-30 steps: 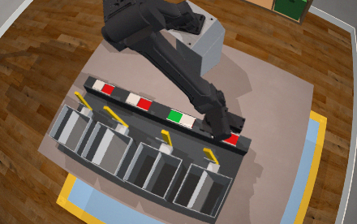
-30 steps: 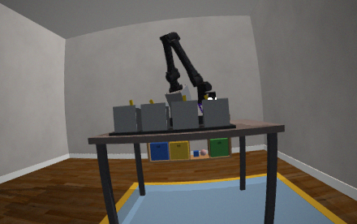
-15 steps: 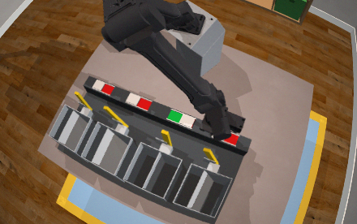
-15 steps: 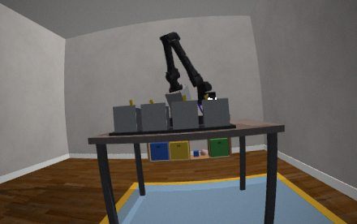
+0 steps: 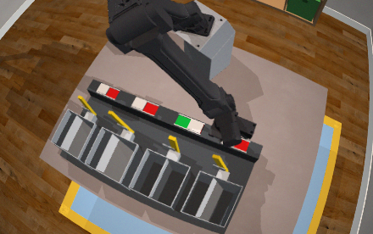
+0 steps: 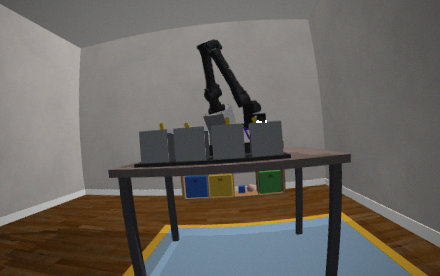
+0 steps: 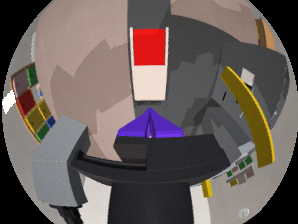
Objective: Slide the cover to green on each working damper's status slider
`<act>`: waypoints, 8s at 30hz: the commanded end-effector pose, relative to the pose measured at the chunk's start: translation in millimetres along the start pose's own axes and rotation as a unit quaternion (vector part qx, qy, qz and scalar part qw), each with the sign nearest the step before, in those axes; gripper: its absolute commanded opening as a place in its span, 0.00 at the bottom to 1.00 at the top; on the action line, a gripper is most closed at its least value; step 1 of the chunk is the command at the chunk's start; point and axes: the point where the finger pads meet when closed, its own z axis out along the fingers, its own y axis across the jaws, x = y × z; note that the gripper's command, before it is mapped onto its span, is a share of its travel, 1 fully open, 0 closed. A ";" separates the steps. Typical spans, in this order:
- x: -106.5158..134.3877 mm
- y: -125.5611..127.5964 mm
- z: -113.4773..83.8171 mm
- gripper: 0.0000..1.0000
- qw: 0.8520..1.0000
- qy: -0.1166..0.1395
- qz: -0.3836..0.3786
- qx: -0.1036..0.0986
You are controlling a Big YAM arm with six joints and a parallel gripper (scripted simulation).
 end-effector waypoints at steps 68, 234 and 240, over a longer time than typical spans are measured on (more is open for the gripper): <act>-2.4 2.3 17.2 0.00 1.000 0.001 -0.003 -0.004; -63.1 5.9 14.1 0.00 1.000 -0.001 -0.005 -0.004; -63.1 5.9 14.1 0.00 1.000 -0.001 -0.005 -0.004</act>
